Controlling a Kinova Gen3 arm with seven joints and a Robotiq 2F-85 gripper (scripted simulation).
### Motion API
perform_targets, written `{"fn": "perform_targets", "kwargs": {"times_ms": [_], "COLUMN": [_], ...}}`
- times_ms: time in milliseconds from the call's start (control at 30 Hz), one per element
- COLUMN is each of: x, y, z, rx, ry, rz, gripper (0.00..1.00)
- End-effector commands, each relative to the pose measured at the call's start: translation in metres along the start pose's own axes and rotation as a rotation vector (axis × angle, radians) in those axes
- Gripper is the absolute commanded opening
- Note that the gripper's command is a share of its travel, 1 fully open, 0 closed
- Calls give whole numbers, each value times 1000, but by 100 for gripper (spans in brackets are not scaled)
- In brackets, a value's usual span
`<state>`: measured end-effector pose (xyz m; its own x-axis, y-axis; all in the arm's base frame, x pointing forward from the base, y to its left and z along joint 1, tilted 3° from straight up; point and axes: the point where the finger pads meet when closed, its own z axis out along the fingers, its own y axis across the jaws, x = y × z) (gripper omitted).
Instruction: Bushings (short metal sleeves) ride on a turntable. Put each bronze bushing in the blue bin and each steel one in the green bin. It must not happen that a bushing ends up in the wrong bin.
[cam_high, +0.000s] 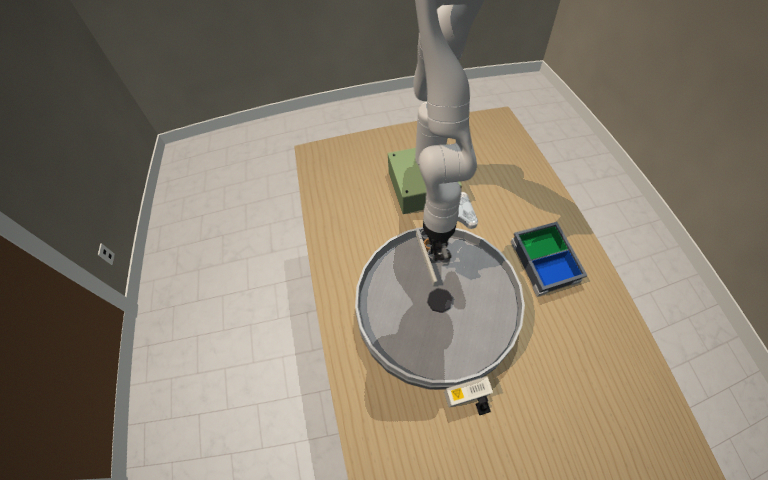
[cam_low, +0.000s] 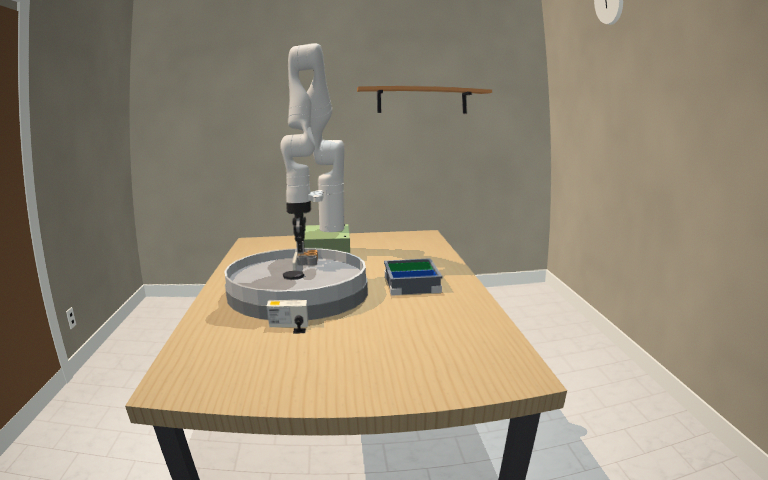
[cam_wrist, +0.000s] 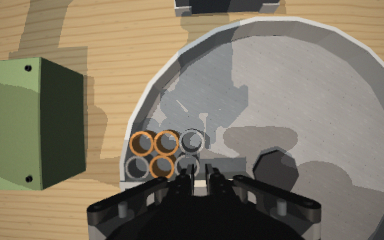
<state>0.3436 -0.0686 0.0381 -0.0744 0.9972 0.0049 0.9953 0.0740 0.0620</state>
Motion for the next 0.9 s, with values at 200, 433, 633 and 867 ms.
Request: {"fn": "perform_targets", "kwargs": {"times_ms": [200, 433, 633, 867], "x": [2, 2, 2, 2], "y": [-4, -4, -4, -4], "z": [9, 11, 15, 22], "rx": [15, 14, 14, 14], "ry": [4, 4, 4, 4], "rz": [-2, -2, -2, -2], "gripper": [14, 14, 14, 14]}}
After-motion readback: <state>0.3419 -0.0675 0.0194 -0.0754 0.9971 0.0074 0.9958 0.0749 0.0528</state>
